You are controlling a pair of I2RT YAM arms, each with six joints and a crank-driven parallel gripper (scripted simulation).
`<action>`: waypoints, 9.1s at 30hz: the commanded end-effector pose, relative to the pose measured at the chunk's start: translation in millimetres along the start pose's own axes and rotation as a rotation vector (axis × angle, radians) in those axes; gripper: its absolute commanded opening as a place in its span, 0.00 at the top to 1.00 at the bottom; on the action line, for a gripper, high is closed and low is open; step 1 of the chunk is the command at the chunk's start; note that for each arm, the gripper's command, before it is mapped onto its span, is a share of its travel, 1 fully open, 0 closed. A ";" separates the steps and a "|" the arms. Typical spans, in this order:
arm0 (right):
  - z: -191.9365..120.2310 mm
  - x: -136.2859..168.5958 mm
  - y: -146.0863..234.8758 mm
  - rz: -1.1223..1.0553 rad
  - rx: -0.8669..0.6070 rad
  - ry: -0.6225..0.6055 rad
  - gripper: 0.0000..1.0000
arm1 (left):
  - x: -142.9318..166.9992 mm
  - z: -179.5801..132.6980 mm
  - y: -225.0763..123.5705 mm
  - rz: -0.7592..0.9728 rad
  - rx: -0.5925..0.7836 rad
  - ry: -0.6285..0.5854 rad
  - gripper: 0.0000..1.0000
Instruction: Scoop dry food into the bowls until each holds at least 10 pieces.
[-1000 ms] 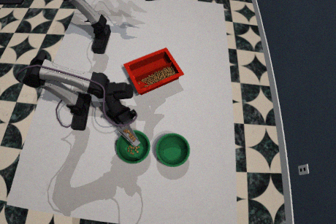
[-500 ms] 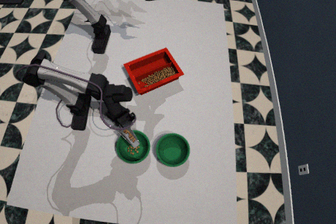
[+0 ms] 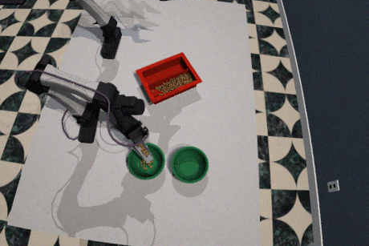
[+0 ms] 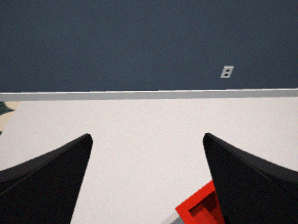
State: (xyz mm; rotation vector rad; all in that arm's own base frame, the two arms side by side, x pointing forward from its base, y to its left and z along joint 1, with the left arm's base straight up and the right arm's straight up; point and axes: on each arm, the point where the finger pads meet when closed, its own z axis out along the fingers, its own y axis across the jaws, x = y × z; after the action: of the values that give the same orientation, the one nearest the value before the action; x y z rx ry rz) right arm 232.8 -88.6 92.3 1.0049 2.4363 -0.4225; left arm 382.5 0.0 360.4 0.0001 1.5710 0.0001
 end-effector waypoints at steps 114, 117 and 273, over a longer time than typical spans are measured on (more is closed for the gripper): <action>-22.1 -48.7 32.3 0.518 -0.084 0.209 1.00 | -12.7 -2.1 0.0 -0.001 0.000 -0.032 0.00; -23.1 -49.8 33.6 0.533 -0.085 0.213 1.00 | -12.7 -2.1 0.0 -0.001 0.000 -0.032 0.00; 0.3 -6.3 7.3 -0.018 0.074 -0.154 1.00 | -12.7 -2.1 0.0 -0.001 0.000 -0.032 0.00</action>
State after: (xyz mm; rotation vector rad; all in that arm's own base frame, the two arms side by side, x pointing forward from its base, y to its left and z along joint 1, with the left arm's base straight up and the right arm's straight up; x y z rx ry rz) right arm 234.6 -81.7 82.6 0.9164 2.3797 -0.5840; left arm 382.5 0.0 360.4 0.0001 1.5710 0.0001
